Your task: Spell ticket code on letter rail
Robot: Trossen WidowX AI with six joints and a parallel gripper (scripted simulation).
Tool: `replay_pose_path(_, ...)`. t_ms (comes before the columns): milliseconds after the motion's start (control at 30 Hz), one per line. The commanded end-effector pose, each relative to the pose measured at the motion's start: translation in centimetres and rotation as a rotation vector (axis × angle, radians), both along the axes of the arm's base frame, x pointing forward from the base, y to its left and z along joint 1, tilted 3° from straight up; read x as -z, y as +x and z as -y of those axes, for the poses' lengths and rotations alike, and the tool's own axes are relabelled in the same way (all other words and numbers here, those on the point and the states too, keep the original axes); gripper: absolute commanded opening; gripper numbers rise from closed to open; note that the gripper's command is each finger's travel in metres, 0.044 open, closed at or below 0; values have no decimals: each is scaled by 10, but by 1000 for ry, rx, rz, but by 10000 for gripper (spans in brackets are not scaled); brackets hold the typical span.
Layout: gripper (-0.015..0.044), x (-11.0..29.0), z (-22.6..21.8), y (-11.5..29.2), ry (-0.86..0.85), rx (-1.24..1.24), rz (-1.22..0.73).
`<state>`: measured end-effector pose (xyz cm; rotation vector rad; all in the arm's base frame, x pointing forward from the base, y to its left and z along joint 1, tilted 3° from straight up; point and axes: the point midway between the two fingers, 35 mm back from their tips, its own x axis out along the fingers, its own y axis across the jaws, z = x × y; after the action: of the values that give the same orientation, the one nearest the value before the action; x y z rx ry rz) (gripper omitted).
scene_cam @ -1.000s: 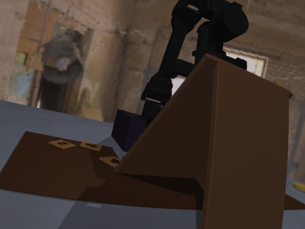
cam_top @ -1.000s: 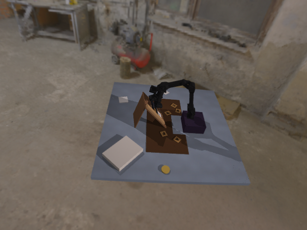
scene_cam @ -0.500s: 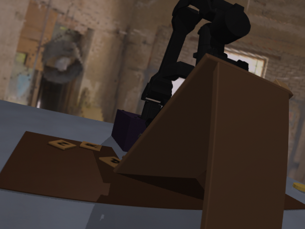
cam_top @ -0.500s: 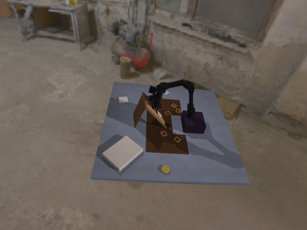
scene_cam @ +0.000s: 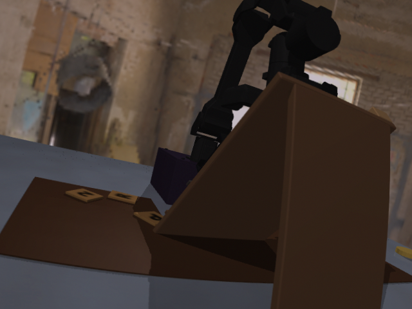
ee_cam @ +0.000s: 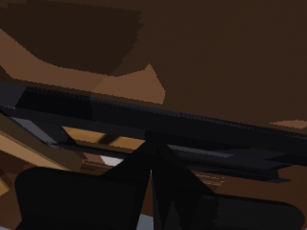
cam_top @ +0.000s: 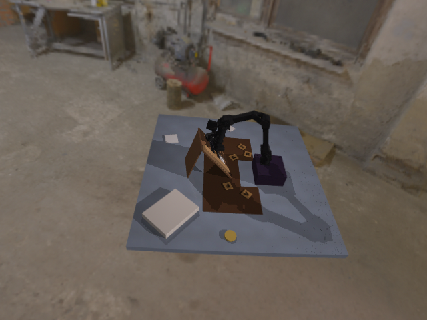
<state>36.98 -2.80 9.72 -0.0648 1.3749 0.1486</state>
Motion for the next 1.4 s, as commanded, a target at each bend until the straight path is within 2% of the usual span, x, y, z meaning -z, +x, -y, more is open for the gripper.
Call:
replay_pose_path(0, 0, -1, -1, -2, -4, 6, 1)
replay_pose_path(1367, 0, -4, -10, -7, -3, 6, 1)
